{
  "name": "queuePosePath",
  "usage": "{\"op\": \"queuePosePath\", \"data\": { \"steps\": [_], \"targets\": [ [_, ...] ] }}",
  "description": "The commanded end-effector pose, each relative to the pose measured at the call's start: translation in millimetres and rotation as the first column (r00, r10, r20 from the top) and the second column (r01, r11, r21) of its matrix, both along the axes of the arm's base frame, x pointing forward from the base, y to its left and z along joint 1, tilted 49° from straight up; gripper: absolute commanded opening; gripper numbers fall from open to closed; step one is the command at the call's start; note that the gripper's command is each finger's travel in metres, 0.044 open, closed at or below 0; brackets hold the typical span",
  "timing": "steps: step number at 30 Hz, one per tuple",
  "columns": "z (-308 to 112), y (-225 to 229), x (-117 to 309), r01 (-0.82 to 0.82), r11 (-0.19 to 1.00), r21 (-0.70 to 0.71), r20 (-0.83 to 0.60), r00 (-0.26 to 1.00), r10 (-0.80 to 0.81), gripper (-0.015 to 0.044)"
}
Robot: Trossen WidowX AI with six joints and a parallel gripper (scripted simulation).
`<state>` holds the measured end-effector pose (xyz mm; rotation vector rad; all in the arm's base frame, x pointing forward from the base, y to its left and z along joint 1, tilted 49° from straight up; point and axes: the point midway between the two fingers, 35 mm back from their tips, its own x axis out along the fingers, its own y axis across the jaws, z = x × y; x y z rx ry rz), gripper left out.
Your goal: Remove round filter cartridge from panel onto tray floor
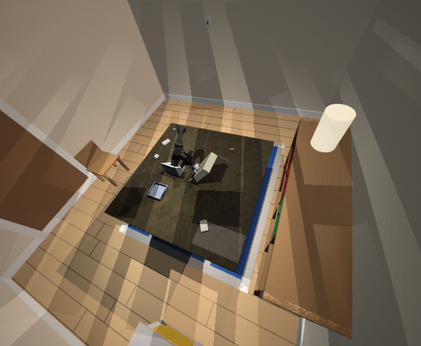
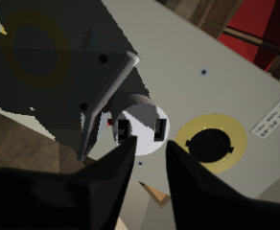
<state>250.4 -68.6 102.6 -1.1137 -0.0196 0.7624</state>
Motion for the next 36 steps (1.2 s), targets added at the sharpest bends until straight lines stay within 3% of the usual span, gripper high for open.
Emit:
{"op": "queuePosePath", "data": {
  "steps": [1,6,17,29,31,34,36],
  "targets": [
    [0.0,-0.1,0.1,0.000,1.000,0.001,0.000,1.000,0.000,0.0113],
    [-0.7,2.2,-2.1,-0.001,1.000,-0.007,0.013,1.000,0.001,0.0113],
    [45.4,-41.4,39.7,-0.001,1.000,-0.007,0.014,1.000,0.001,0.0113],
    [95.6,-98.1,43.1,0.000,1.000,-0.027,0.027,1.000,0.001,0.0428],
    [92.2,-95.0,42.2,0.016,1.000,0.025,-0.024,1.000,-0.016,0.0376],
    [77.8,-81.3,37.5,0.120,0.967,0.226,-0.257,0.965,-0.060,0.0305],
    [68.0,-71.4,33.3,0.223,0.915,0.337,-0.422,0.904,-0.065,0.0305]
  ]
}}
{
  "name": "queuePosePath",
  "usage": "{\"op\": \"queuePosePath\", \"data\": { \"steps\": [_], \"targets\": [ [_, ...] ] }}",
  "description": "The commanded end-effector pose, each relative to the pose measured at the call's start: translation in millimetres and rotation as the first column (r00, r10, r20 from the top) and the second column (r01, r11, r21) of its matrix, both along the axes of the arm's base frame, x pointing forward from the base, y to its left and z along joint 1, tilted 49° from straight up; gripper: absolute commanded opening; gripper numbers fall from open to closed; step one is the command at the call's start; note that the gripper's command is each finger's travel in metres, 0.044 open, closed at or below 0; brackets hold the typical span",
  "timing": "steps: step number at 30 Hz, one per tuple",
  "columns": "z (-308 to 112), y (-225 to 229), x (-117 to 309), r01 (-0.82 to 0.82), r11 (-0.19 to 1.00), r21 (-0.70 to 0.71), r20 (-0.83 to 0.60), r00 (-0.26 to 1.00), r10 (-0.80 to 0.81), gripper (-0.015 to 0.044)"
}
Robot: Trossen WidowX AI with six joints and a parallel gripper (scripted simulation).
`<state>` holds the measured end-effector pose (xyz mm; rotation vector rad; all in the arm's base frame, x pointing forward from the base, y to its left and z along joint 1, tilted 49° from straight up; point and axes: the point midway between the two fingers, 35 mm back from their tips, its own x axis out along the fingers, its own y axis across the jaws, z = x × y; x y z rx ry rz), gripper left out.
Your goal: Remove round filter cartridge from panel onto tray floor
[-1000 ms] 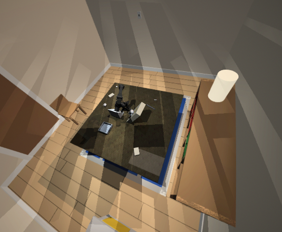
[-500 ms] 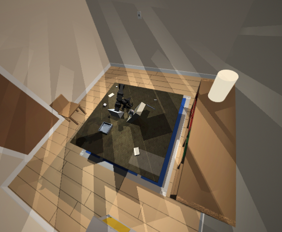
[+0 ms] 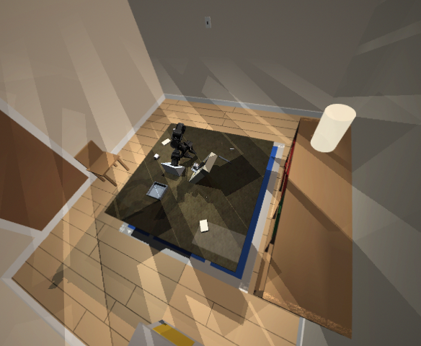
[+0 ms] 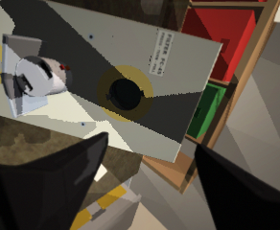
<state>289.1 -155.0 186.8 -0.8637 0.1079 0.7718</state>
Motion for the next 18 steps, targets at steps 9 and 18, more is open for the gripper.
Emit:
{"op": "queuePosePath", "data": {
  "steps": [9,18],
  "targets": [
    [-55.2,60.2,-32.5,0.639,0.661,0.394,-0.869,0.493,0.041,0.0305],
    [-67.6,77.4,-46.1,0.823,0.508,0.254,-0.967,0.205,0.152,0.0305]
  ]
}}
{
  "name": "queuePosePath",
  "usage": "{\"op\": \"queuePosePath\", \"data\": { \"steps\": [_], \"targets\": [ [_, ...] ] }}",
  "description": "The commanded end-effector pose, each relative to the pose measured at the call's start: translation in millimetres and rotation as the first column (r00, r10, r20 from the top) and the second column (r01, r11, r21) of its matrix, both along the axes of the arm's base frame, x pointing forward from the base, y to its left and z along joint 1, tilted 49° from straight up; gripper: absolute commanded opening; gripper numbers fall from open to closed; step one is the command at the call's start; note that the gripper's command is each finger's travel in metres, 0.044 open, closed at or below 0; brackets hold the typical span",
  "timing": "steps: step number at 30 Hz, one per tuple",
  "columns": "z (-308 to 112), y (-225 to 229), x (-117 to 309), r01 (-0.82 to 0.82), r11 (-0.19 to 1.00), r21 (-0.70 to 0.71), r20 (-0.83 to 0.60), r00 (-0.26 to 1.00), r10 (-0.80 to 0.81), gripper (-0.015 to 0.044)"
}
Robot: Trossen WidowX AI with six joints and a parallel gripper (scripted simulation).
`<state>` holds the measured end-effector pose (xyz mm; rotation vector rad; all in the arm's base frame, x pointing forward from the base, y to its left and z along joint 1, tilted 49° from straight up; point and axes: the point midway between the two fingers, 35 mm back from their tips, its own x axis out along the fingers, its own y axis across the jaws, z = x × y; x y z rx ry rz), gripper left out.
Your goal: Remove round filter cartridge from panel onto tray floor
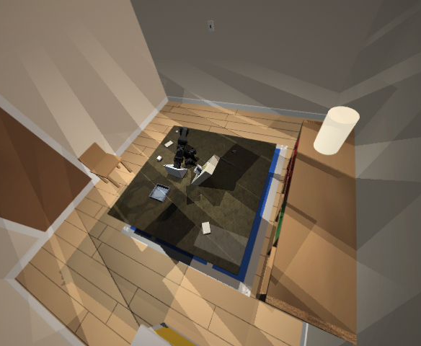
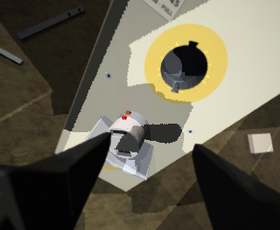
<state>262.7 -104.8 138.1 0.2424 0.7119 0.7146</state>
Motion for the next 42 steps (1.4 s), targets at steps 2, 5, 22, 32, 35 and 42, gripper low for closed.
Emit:
{"op": "queuePosePath", "data": {
  "steps": [2,5,22,32,35,42],
  "targets": [
    [-18.9,27.2,-19.7,0.200,0.961,0.191,-0.428,0.898,-0.101,0.0305],
    [-18.9,27.2,-19.7,0.200,0.961,0.191,-0.428,0.898,-0.101,0.0305],
    [-31.6,42.1,-9.6,0.201,0.961,0.187,-0.429,0.897,-0.104,0.0305],
    [-40.1,54.2,-3.0,0.201,0.961,0.189,-0.428,0.898,-0.103,0.0305],
    [-42.4,57.9,-1.2,0.200,0.961,0.190,-0.427,0.898,-0.102,0.0305],
    [-44.3,59.7,0.9,0.199,0.962,0.187,-0.424,0.900,-0.104,0.0298]
  ]
}}
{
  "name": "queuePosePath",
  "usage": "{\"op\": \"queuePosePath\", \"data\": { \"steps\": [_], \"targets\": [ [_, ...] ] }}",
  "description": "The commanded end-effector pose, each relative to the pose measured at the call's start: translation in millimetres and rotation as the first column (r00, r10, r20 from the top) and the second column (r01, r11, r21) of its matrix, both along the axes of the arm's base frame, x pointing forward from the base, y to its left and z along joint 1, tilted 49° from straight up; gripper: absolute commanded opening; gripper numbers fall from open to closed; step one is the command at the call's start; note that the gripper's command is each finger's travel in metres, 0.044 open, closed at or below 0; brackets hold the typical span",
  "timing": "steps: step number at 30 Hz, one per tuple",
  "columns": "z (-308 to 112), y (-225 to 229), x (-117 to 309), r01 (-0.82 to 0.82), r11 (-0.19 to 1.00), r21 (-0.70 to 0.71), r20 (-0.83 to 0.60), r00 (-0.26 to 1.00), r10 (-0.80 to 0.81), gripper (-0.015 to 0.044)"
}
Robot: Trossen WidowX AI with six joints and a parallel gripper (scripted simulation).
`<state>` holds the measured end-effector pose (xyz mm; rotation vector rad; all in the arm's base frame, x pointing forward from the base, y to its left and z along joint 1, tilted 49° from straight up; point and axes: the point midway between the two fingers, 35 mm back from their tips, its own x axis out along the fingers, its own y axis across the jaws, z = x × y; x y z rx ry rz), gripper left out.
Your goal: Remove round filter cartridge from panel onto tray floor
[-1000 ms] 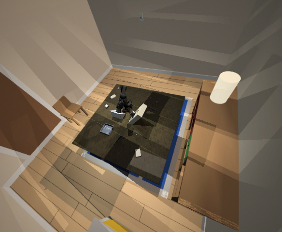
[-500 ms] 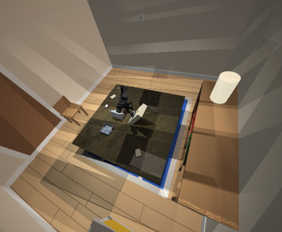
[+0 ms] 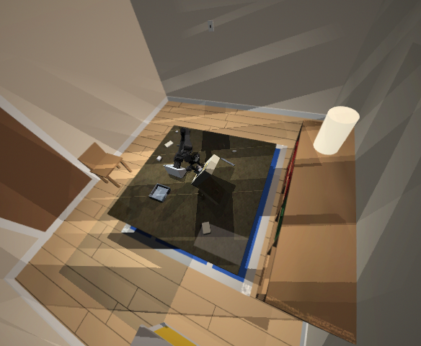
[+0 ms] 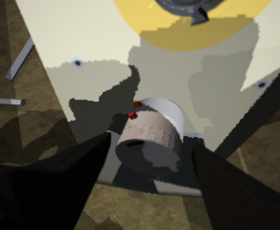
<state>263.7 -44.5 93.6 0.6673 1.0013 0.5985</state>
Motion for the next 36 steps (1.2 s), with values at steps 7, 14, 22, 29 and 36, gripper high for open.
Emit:
{"op": "queuePosePath", "data": {
  "steps": [7,14,22,29,36],
  "targets": [
    [0.2,-0.6,-0.1,0.000,1.000,-0.001,0.000,1.000,0.000,0.0251],
    [0.2,-0.6,-0.1,0.000,1.000,-0.001,0.000,1.000,0.000,0.0205],
    [3.3,-3.4,3.4,0.001,1.000,0.000,0.001,1.000,-0.001,0.0034],
    [14.7,-13.9,15.5,0.003,1.000,0.000,0.001,1.000,-0.003,0.0000],
    [32.5,-41.3,6.1,0.031,1.000,-0.002,-0.017,0.999,-0.031,0.0000]
  ]
}}
